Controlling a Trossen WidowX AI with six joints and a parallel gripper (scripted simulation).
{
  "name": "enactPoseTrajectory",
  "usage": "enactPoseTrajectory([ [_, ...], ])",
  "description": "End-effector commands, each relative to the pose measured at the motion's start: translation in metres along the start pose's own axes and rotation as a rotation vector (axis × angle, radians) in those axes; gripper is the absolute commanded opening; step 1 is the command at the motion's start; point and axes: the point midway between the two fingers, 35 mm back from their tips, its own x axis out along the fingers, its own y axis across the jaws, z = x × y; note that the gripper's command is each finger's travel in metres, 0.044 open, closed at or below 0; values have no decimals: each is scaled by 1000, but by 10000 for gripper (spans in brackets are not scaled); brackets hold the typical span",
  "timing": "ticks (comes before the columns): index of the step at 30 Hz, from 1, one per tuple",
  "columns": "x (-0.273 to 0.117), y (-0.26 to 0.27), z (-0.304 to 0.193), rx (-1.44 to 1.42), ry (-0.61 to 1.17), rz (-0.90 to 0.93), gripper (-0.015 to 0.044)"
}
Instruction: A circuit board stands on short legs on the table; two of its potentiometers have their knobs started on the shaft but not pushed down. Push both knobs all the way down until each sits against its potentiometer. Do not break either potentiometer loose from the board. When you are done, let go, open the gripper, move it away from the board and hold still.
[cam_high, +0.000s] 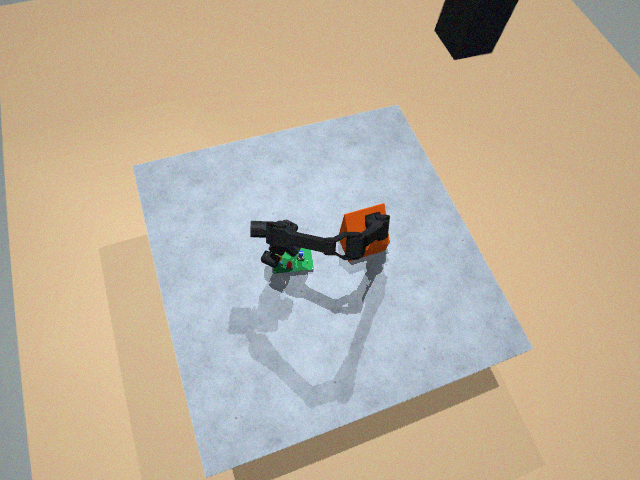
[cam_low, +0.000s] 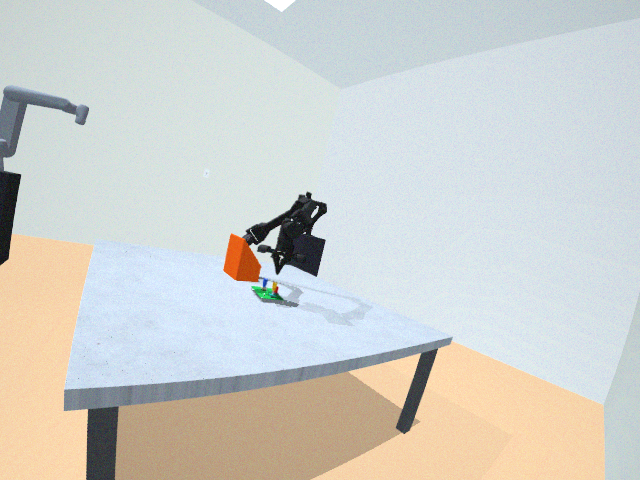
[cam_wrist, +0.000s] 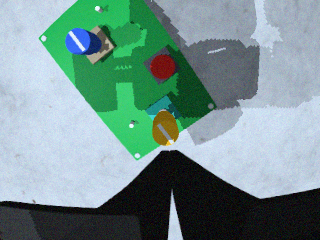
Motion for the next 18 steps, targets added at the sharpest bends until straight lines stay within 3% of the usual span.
enactPoseTrajectory([
  [1, 6, 1, 1, 5, -6, 1, 0],
  [18, 27, 1, 2, 5, -6, 1, 0],
])
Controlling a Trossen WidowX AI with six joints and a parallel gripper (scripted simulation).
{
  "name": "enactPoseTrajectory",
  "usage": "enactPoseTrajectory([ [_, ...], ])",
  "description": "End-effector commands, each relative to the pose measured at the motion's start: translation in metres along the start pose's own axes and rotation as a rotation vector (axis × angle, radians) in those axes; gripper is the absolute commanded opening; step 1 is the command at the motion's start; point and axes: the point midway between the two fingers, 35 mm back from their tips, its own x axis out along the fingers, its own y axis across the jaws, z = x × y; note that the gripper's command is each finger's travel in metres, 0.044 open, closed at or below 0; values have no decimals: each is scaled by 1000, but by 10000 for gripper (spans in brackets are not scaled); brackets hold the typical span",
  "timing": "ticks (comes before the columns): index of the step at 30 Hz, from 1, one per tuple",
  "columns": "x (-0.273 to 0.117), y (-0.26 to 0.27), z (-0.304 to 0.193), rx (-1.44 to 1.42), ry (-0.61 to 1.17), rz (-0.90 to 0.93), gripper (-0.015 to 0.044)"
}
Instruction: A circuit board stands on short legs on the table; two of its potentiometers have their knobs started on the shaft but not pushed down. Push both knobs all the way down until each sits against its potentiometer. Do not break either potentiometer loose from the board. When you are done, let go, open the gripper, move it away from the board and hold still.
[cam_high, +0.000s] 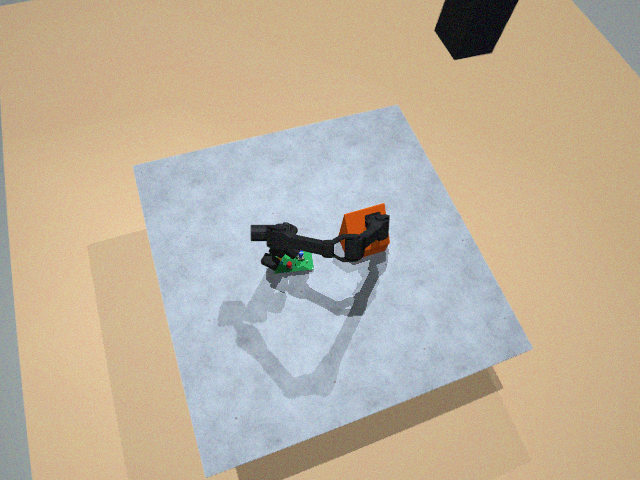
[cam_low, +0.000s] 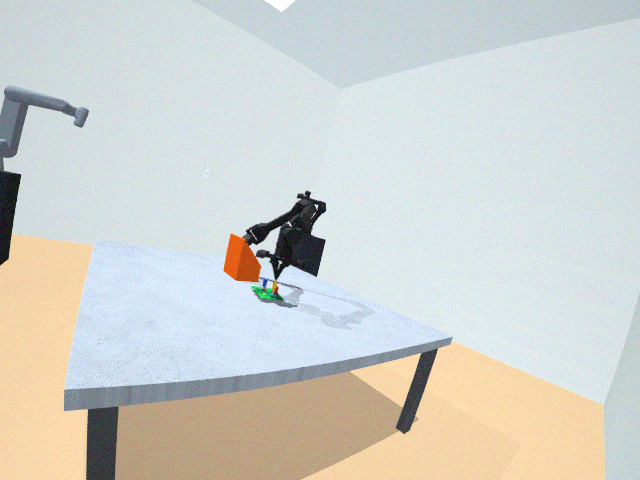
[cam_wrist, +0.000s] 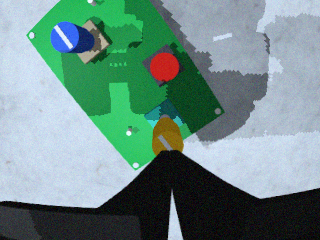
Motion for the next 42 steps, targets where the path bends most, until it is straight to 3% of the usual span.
enactPoseTrajectory([
  [1, 6, 0, 2, 7, -7, -1, 0],
  [42, 10, 0, 2, 7, -7, -1, 0],
])
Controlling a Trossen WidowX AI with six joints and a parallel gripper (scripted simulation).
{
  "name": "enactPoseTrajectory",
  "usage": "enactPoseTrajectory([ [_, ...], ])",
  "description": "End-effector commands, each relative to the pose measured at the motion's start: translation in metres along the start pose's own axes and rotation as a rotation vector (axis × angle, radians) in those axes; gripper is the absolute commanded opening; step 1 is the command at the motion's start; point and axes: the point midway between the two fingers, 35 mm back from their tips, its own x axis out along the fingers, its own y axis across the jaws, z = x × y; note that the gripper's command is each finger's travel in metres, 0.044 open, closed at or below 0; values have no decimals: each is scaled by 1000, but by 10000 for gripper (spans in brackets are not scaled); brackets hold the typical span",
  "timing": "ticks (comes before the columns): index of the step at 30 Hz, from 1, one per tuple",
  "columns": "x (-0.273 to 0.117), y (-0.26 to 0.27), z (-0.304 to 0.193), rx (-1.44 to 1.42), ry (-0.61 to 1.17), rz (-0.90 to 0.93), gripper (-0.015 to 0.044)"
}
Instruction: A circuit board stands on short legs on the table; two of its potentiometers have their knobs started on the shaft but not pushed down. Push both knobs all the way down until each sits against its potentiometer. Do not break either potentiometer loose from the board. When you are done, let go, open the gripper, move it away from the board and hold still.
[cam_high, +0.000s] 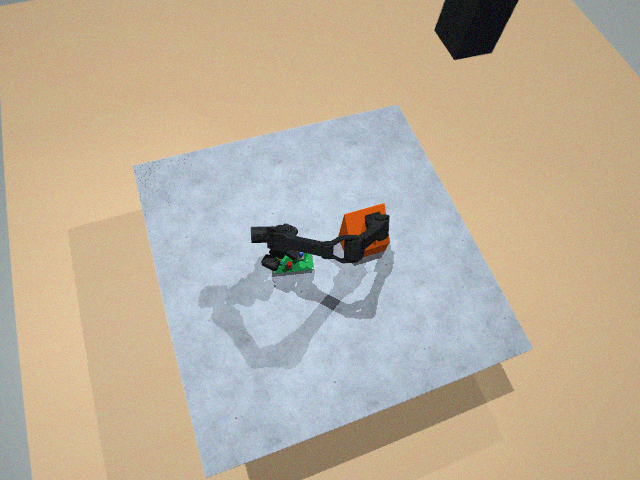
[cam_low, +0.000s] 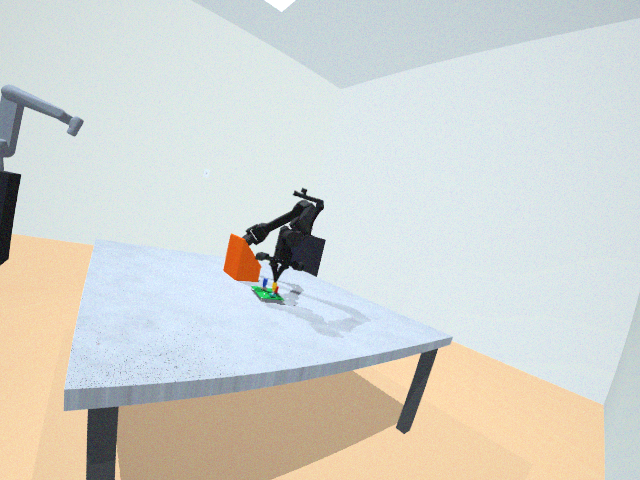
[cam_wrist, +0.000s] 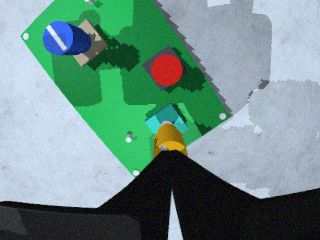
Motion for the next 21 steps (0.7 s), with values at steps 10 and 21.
enactPoseTrajectory([
  [10, 1, -1, 1, 5, -3, -4, 0],
  [21, 4, -1, 1, 5, -3, -4, 0],
])
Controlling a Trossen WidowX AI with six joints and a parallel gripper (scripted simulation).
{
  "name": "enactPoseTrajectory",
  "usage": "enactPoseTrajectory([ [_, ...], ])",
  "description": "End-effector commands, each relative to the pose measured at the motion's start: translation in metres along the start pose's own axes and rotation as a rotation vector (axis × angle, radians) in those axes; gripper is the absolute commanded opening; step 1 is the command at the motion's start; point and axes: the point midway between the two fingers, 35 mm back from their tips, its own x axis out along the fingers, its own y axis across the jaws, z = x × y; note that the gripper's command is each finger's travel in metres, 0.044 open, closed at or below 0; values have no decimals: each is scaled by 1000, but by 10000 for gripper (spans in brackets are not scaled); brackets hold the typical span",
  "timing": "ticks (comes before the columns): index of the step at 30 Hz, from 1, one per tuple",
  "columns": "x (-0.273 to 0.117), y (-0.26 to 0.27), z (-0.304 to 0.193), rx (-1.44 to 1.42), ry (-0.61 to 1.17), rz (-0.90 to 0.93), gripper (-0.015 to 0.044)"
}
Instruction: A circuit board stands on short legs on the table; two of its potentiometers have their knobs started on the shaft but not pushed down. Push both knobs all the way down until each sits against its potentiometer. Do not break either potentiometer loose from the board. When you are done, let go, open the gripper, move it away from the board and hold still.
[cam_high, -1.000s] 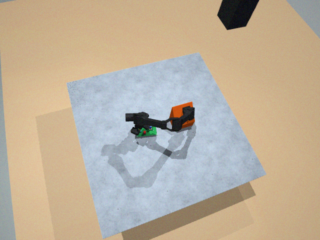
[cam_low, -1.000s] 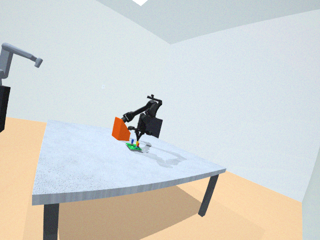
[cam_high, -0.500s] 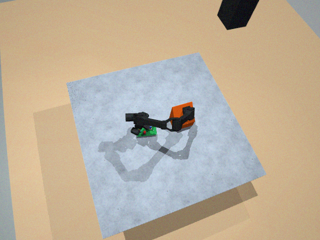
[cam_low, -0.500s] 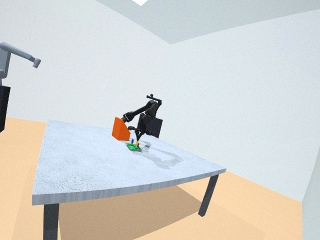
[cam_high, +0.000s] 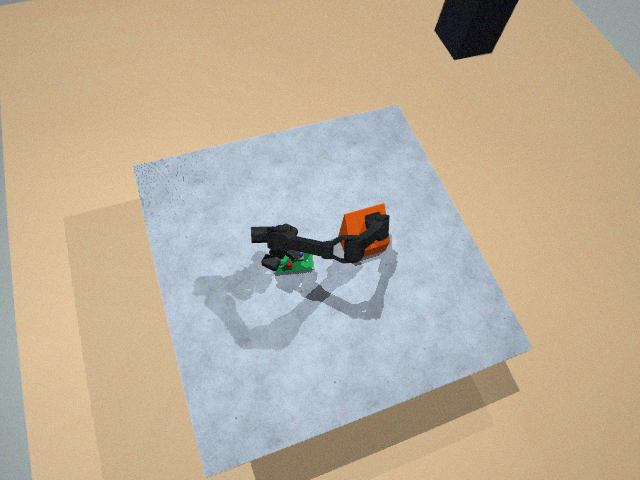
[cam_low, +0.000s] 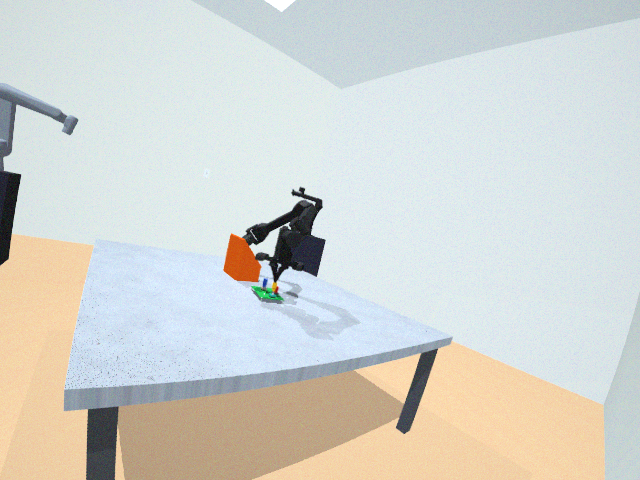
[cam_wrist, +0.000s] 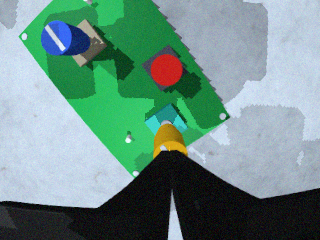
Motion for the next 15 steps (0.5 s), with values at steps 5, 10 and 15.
enactPoseTrajectory([
  [5, 5, -1, 1, 1, -3, -1, 0],
  [10, 7, -1, 1, 1, -3, -1, 0],
  [15, 7, -1, 1, 1, -3, -1, 0],
])
